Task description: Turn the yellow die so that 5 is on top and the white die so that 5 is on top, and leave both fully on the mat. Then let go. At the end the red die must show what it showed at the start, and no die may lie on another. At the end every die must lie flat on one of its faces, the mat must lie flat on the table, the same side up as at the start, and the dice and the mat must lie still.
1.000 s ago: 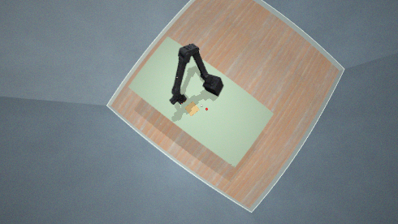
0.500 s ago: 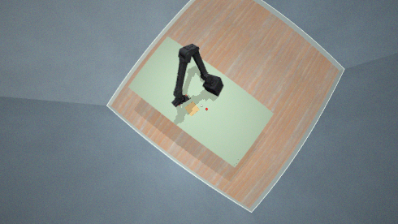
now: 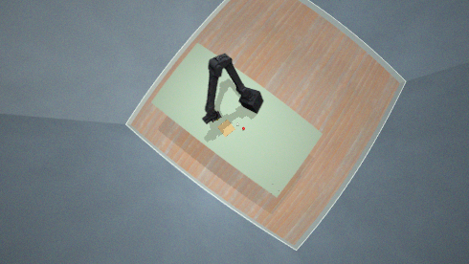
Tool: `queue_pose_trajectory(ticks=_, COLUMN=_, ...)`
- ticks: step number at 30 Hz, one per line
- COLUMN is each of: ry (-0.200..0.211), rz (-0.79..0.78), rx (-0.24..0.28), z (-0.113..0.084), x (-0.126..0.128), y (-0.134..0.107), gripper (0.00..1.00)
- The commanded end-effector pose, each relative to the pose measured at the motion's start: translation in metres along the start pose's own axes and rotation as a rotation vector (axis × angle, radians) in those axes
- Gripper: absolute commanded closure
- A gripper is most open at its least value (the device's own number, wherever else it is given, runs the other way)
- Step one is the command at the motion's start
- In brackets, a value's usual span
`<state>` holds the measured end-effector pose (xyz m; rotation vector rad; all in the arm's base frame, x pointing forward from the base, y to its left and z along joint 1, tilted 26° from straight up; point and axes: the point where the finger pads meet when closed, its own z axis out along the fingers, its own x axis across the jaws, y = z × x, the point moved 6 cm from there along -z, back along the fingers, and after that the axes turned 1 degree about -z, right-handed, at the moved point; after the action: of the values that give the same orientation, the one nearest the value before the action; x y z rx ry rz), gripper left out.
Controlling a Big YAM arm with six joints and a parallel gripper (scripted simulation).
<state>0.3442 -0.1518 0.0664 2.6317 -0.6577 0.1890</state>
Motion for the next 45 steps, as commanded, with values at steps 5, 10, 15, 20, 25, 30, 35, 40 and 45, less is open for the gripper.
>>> queue_pose_trajectory(ticks=5, ry=0.043, rz=0.024, rx=0.006, z=-0.006, x=0.016, y=0.0, gripper=0.62)
queue_pose_trajectory(ticks=10, ry=0.046, rz=0.017, rx=0.008, z=-0.007, x=0.016, y=-0.003, gripper=0.62)
queue_pose_trajectory(ticks=15, ry=0.046, rz=0.017, rx=0.008, z=-0.007, x=0.016, y=-0.003, gripper=0.62)
queue_pose_trajectory(ticks=20, ry=0.046, rz=0.017, rx=0.008, z=-0.007, x=0.016, y=-0.003, gripper=0.62)
queue_pose_trajectory(ticks=25, ry=0.046, rz=0.017, rx=0.008, z=-0.007, x=0.016, y=-0.003, gripper=0.62)
queue_pose_trajectory(ticks=30, ry=0.046, rz=0.017, rx=0.008, z=-0.007, x=0.016, y=-0.003, gripper=0.62)
queue_pose_trajectory(ticks=35, ry=0.044, rz=0.016, rx=0.007, z=-0.006, x=0.015, y=-0.003, gripper=0.62)
queue_pose_trajectory(ticks=40, ry=0.035, rz=0.014, rx=0.005, z=-0.002, x=0.014, y=-0.002, gripper=0.62)
queue_pose_trajectory(ticks=45, ry=0.029, rz=0.003, rx=0.006, z=0.002, x=0.011, y=-0.001, gripper=0.62)
